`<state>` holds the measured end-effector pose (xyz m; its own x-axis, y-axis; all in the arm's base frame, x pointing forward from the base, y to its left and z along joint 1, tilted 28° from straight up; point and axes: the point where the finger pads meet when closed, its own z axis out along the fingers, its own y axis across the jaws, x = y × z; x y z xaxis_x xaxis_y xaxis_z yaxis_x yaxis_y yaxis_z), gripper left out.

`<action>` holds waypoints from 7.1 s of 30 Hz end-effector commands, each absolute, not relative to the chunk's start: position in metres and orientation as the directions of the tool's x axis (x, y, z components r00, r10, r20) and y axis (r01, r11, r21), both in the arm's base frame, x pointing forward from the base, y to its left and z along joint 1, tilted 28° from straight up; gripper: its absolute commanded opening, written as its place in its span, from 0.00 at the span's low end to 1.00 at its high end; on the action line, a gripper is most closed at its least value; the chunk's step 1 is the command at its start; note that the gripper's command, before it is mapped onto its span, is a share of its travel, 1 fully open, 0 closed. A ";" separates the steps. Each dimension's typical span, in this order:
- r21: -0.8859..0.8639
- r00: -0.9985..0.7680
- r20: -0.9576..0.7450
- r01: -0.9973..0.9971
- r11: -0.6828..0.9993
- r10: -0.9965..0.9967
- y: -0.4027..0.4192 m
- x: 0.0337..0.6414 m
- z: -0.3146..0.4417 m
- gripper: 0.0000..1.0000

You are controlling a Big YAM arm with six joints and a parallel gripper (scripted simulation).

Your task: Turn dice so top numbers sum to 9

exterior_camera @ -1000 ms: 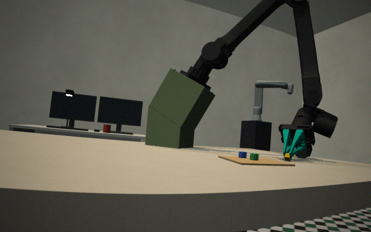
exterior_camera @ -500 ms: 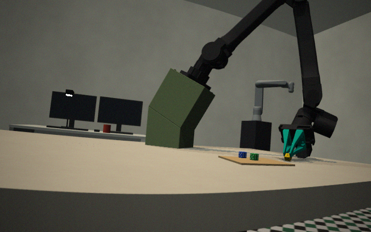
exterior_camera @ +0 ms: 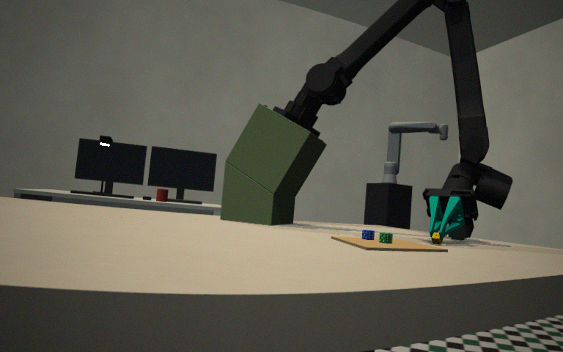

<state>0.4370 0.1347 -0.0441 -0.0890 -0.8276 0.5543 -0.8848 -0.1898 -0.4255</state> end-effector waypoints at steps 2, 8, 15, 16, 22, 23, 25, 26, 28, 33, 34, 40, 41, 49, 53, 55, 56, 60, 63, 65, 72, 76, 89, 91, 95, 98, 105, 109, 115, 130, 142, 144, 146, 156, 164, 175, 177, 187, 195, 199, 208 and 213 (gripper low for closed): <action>-0.444 -0.102 0.545 -0.877 -0.183 -0.833 0.141 0.441 -0.045 0.11; -0.448 -0.104 0.542 -0.876 -0.182 -0.834 0.142 0.442 -0.044 0.11; -0.446 -0.103 0.543 -0.876 -0.182 -0.833 0.141 0.441 -0.044 0.11; -0.445 -0.102 0.544 -0.877 -0.183 -0.833 0.141 0.441 -0.044 0.11; -0.444 -0.102 0.544 -0.877 -0.183 -0.833 0.141 0.441 -0.045 0.11; -0.444 -0.102 0.544 -0.877 -0.183 -0.833 0.141 0.441 -0.045 0.11; -0.444 -0.102 0.544 -0.877 -0.183 -0.833 0.141 0.441 -0.045 0.11; -0.444 -0.102 0.544 -0.877 -0.183 -0.833 0.141 0.441 -0.045 0.11; -0.444 -0.102 0.544 -0.877 -0.183 -0.833 0.141 0.441 -0.045 0.11; -0.444 -0.102 0.544 -0.877 -0.183 -0.833 0.141 0.441 -0.045 0.11; -0.444 -0.102 0.544 -0.877 -0.183 -0.833 0.141 0.441 -0.045 0.11; -0.444 -0.102 0.544 -0.877 -0.183 -0.833 0.141 0.441 -0.045 0.11; -0.444 -0.102 0.544 -0.877 -0.183 -0.833 0.141 0.441 -0.045 0.11; -0.444 -0.102 0.544 -0.877 -0.183 -0.833 0.141 0.441 -0.045 0.11; -0.444 -0.102 0.544 -0.877 -0.183 -0.833 0.141 0.441 -0.045 0.11; -0.444 -0.102 0.544 -0.877 -0.183 -0.833 0.141 0.441 -0.045 0.11; -0.444 -0.102 0.544 -0.877 -0.183 -0.833 0.141 0.441 -0.045 0.14; -0.444 -0.102 0.544 -0.877 -0.183 -0.833 0.141 0.441 -0.045 0.18; -0.444 -0.102 0.544 -0.877 -0.183 -0.833 0.141 0.441 -0.045 0.18; -0.444 -0.102 0.544 -0.877 -0.183 -0.833 0.141 0.441 -0.045 0.22; -0.444 -0.102 0.544 -0.877 -0.183 -0.833 0.141 0.441 -0.045 0.30; -0.444 -0.102 0.544 -0.877 -0.183 -0.833 0.141 0.441 -0.045 0.30; -0.444 -0.102 0.544 -0.877 -0.183 -0.833 0.141 0.441 -0.045 0.30; -0.444 -0.102 0.544 -0.877 -0.183 -0.833 0.141 0.441 -0.045 0.30; -0.444 -0.102 0.544 -0.877 -0.183 -0.833 0.141 0.441 -0.045 0.30; -0.444 -0.102 0.544 -0.877 -0.183 -0.833 0.141 0.441 -0.045 0.30; -0.444 -0.102 0.544 -0.877 -0.183 -0.833 0.141 0.441 -0.045 0.30; -0.444 -0.102 0.544 -0.877 -0.183 -0.833 0.141 0.441 -0.045 0.30; -0.444 -0.102 0.544 -0.877 -0.183 -0.833 0.141 0.441 -0.045 0.30; -0.461 -0.106 0.533 -0.869 -0.182 -0.839 0.165 0.427 -0.003 0.30; -0.450 -0.112 0.539 -0.876 -0.172 -0.835 0.162 0.417 0.003 0.30; -0.445 -0.110 0.542 -0.879 -0.174 -0.833 0.160 0.414 0.003 0.30; -0.445 -0.111 0.542 -0.879 -0.173 -0.833 0.158 0.413 0.007 0.30; -0.445 -0.114 0.542 -0.879 -0.170 -0.832 0.147 0.401 0.035 0.30; -0.443 -0.109 0.544 -0.879 -0.175 -0.832 0.141 0.393 0.053 0.30; -0.383 -0.038 0.417 -0.914 -0.137 -0.908 0.127 0.398 0.042 0.30; -0.347 0.013 0.308 -0.929 -0.126 -0.951 0.118 0.398 0.038 0.30; -0.428 0.255 -0.140 -0.887 -0.174 -0.957 0.096 0.403 0.057 0.30; -0.466 0.321 -0.184 -0.861 -0.205 -0.929 0.104 0.409 0.065 1.00; -0.462 0.310 -0.185 -0.865 -0.196 -0.933 0.099 0.409 0.064 1.00; -0.445 0.265 -0.208 -0.883 -0.151 -0.941 0.100 0.409 0.059 1.00; -0.406 0.129 -0.273 -0.914 -0.007 -0.953 0.106 0.410 0.055 1.00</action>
